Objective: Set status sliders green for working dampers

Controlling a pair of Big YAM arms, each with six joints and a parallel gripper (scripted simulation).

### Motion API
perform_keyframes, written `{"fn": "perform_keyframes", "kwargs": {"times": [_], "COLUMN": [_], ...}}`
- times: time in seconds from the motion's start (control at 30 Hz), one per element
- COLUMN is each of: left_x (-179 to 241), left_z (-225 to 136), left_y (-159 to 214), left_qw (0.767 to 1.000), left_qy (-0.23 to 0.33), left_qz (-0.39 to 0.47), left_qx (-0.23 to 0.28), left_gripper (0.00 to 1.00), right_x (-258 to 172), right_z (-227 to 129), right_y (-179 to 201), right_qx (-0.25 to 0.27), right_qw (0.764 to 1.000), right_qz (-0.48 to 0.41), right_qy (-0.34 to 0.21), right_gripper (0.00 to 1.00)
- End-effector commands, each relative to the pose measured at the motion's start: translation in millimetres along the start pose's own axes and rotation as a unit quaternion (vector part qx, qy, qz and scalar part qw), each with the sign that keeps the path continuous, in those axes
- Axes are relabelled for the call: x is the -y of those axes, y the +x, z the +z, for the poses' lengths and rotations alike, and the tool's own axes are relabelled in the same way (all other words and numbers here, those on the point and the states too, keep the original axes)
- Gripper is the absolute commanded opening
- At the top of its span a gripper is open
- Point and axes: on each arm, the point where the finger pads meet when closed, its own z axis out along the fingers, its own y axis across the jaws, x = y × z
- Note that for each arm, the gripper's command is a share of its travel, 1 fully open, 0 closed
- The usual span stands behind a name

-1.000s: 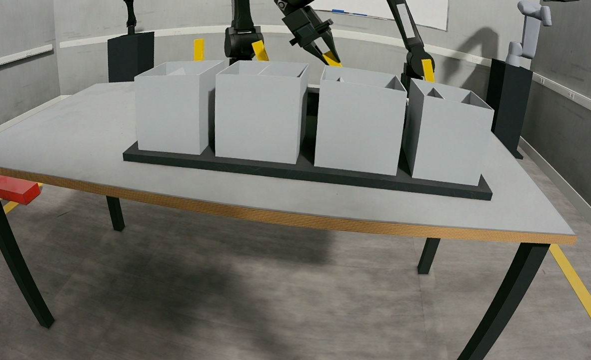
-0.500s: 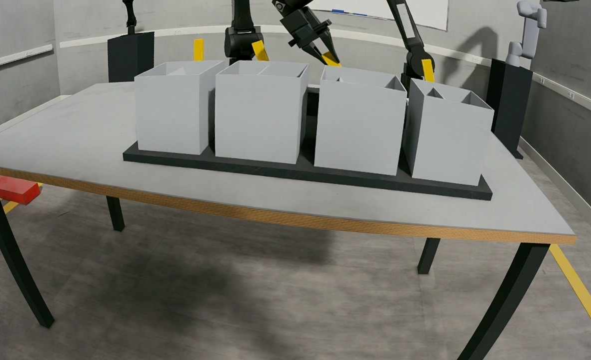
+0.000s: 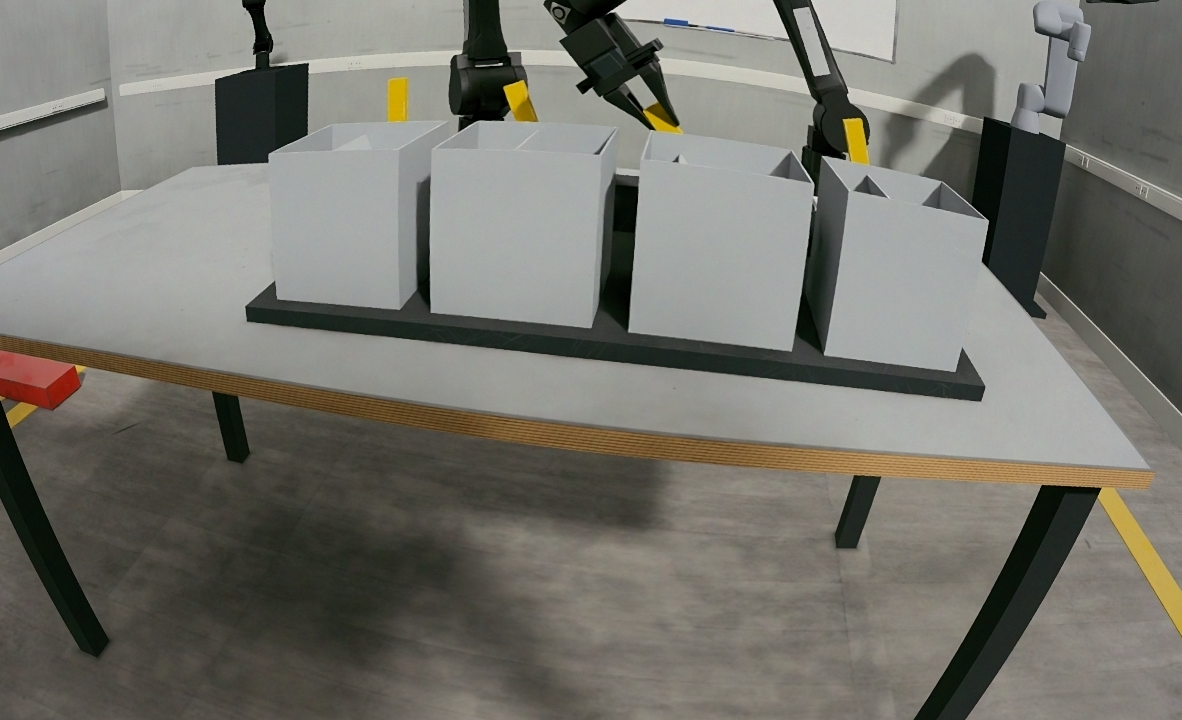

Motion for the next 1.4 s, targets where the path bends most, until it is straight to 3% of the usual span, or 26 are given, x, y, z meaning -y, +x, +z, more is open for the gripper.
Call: {"fn": "perform_keyframes", "kwargs": {"times": [0.0,0.13,0.63,0.97,1.37], "left_x": [-5,-5,-5,-5,-5], "left_z": [-4,-4,-4,-4,-4], "left_y": [-19,-19,-19,-19,-19], "left_qw": [1.0,1.0,1.0,1.0,1.0], "left_qy": [-0.004,-0.004,-0.004,-0.004,-0.004], "left_qz": [-0.004,-0.004,-0.004,-0.004,-0.004], "left_qx": [0.024,0.024,0.024,0.024,0.024], "left_gripper": [1.0,1.0,1.0,1.0,1.0], "right_x": [-3,-3,-8,-8,-27], "right_z": [2,2,-1,-2,-35], "right_y": [-4,-4,-7,-7,-19], "right_qx": [0.005,0.005,0.009,0.009,0.027], "right_qw": [1.0,1.0,1.0,1.0,0.999], "right_qz": [-0.008,-0.008,-0.01,-0.011,-0.022], "right_qy": [-0.012,-0.012,-0.014,-0.014,-0.026], "right_gripper": [0.17,0.17,0.36,0.36,0.36]}}
